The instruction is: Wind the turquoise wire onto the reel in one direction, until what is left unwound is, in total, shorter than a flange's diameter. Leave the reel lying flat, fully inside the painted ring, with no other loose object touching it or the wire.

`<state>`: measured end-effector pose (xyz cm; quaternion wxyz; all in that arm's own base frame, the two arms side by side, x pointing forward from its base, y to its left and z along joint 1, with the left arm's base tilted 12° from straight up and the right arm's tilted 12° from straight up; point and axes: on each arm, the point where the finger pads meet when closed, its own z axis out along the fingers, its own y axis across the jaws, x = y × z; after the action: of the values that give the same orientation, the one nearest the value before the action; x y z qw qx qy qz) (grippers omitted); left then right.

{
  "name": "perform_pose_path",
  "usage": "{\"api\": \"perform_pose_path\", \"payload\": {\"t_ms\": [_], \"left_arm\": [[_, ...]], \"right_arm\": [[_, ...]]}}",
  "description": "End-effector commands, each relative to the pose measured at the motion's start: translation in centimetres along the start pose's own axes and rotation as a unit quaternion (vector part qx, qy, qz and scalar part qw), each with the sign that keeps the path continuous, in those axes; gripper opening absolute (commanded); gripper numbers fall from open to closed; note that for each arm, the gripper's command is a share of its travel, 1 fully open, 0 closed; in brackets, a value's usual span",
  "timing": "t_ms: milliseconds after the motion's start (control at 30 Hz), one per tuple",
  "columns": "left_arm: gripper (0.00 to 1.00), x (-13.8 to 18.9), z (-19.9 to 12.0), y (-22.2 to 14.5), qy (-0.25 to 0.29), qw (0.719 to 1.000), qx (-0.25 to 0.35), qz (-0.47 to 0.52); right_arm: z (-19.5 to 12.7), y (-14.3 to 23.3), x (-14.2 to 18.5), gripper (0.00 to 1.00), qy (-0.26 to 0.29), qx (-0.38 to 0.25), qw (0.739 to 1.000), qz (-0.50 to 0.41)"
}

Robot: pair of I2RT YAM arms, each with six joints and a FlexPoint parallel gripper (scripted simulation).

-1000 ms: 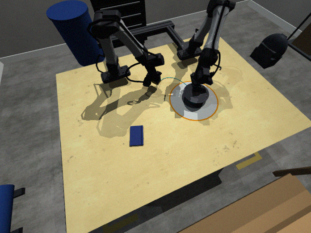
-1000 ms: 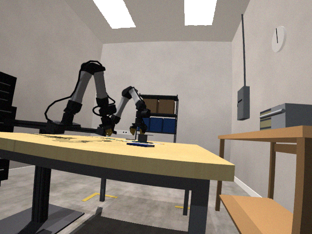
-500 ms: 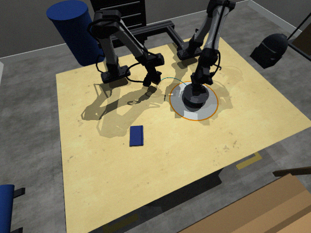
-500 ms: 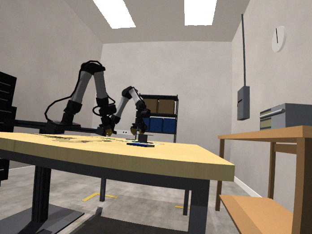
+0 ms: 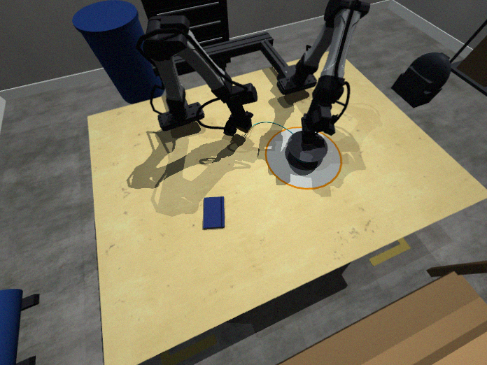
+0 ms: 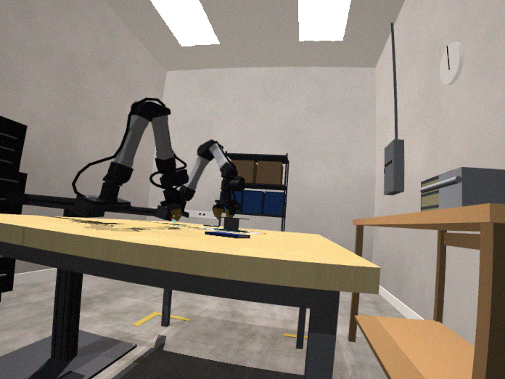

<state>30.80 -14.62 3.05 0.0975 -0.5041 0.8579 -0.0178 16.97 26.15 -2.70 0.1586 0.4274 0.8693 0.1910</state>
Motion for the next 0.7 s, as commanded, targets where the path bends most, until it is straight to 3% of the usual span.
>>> {"api": "perform_pose_path", "payload": {"t_ms": [0, 233, 300, 333, 500, 667], "left_arm": [[0.57, -1.8, 0.4, -0.3, -0.008, 0.996, 0.001, 0.093], [0.57, -5.2, 0.4, -2.0, -0.007, 0.949, 0.0, 0.314], [0.57, -5.2, 0.4, -2.0, -0.007, 0.949, 0.0, 0.314], [0.57, -5.5, 0.4, -2.5, -0.008, 0.927, -0.001, 0.374], [0.57, -6.7, 0.3, -5.7, -0.009, 0.868, 0.0, 0.496], [0.57, -6.2, 0.3, -9.5, -0.015, 0.788, 0.004, 0.616]], "right_arm": [[-0.3, 0.3, 0.4, 0.0, 0.005, -0.005, 1.0, -0.004], [-0.3, 0.2, 0.4, 0.0, 0.001, 0.017, 1.0, -0.009], [-0.3, 0.2, 0.4, 0.0, 0.001, 0.017, 1.0, -0.009], [-0.3, 0.2, 0.4, 0.0, -0.005, 0.03, 0.999, -0.013], [-0.3, 0.5, 0.4, 0.0, -0.008, 0.039, 0.999, -0.014], [-0.3, 0.3, 0.2, 0.0, -0.02, 0.051, 0.998, -0.02]]}}
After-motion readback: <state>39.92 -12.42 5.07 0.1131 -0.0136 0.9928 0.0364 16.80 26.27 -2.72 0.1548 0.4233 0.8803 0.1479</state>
